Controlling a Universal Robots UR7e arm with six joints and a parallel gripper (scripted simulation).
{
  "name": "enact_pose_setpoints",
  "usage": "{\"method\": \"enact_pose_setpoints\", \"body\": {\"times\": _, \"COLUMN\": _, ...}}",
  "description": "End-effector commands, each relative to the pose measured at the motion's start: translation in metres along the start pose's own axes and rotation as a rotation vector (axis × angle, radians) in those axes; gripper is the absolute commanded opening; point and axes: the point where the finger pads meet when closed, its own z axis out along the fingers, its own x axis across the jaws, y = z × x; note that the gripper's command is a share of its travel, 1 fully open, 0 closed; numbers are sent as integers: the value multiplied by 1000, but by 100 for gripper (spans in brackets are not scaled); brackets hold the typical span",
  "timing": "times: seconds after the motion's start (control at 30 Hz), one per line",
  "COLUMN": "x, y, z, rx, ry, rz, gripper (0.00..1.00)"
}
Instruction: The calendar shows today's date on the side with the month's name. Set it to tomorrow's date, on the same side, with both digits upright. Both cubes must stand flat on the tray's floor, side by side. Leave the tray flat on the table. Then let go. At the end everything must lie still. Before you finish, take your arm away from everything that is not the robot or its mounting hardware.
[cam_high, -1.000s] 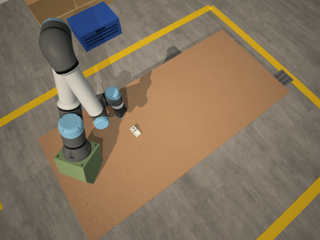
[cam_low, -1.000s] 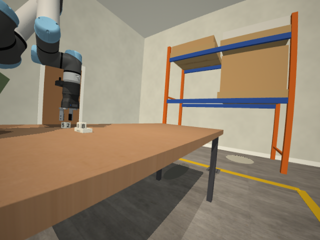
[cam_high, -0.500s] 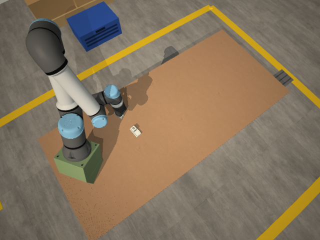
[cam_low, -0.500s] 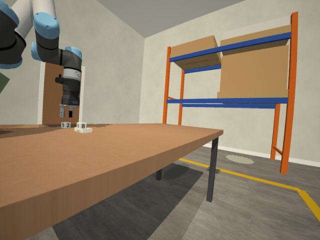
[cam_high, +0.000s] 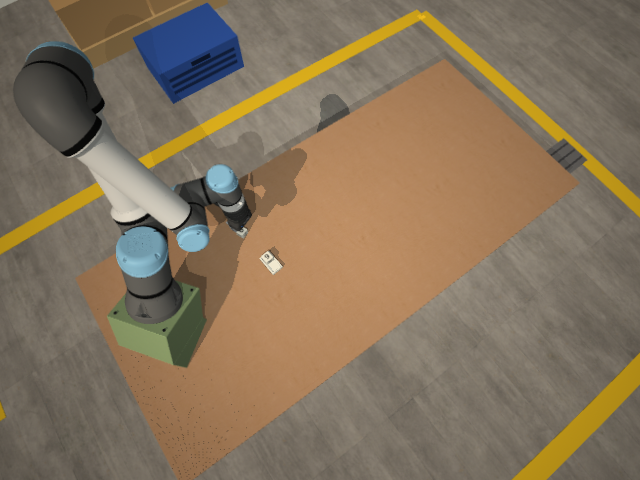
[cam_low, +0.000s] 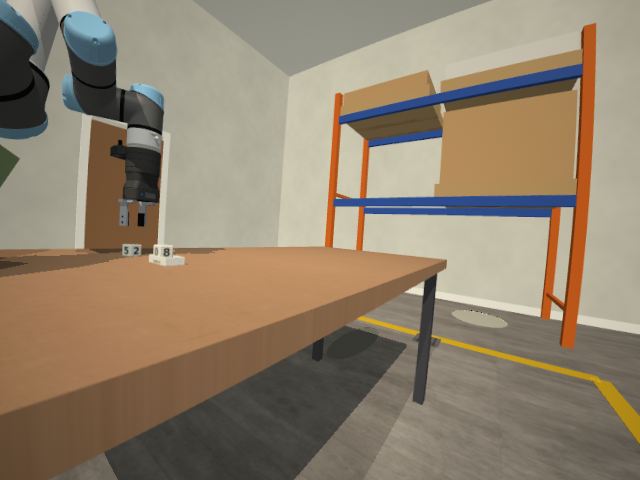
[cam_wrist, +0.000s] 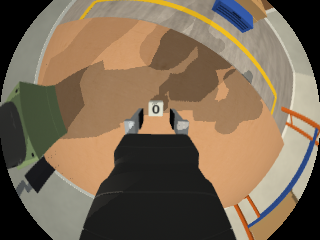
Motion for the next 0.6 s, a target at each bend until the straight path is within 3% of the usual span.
{"method": "enact_pose_setpoints", "body": {"times": 0.0, "x": 1, "y": 2, "z": -3, "rx": 4, "ry": -4, "rz": 2, "gripper": 87}}
{"method": "enact_pose_setpoints", "body": {"times": 0.27, "x": -2, "y": 0, "z": -2, "rx": -2, "ry": -11, "rz": 0, "gripper": 87}}
{"method": "enact_pose_setpoints", "body": {"times": 0.57, "x": -6, "y": -2, "z": 1, "rx": -55, "ry": -30, "rz": -3, "gripper": 87}}
